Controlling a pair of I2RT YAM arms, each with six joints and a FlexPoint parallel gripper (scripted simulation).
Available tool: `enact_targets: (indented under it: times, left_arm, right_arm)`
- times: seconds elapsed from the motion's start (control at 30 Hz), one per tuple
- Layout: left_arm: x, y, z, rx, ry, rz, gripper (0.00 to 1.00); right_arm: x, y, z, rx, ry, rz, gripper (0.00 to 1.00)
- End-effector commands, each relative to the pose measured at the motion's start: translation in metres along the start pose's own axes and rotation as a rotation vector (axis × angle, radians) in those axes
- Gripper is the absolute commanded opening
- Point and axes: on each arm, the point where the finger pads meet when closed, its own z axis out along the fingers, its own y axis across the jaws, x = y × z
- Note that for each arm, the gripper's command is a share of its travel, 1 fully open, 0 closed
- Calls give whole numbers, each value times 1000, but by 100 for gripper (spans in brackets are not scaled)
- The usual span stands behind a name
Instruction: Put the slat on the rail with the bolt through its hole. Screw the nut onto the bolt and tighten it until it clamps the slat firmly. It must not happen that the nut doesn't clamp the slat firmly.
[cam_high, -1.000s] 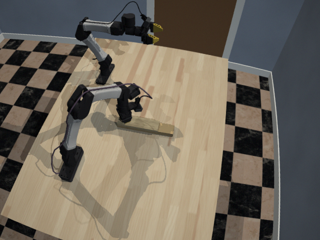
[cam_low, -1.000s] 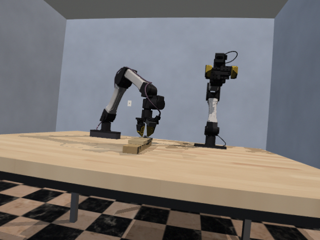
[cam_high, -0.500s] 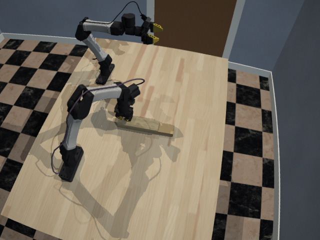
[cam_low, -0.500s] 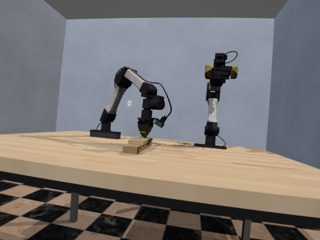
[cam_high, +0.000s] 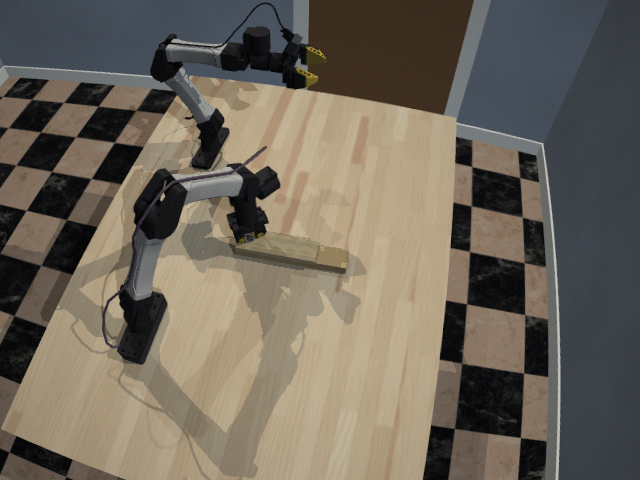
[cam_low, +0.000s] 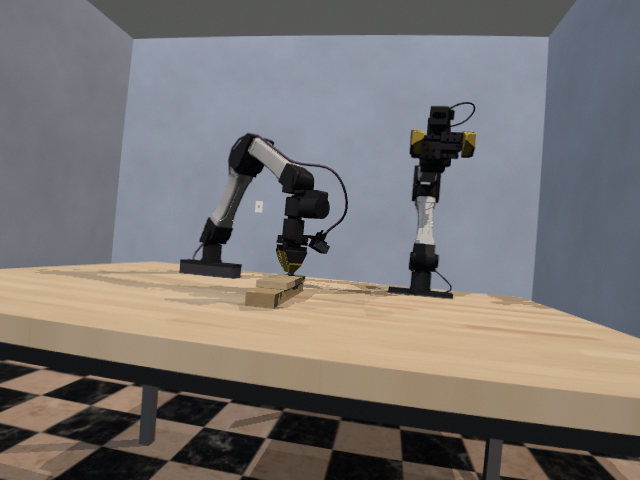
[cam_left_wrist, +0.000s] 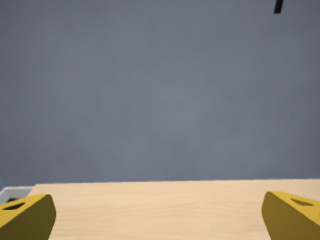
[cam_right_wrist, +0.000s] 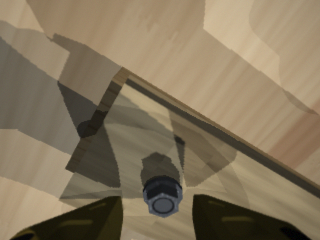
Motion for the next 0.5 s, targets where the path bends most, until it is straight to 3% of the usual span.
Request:
enact_targets:
  times: [0.0,0.47]
  left_arm:
    - [-7,-1,-2,2,-20,1,100]
    - [-7,-1,-2,2,-20,1,100]
  right_arm:
    - [-3,-5,-10,14,-22,-66,36]
    - [-3,-4,-10,14,-20,-63,36]
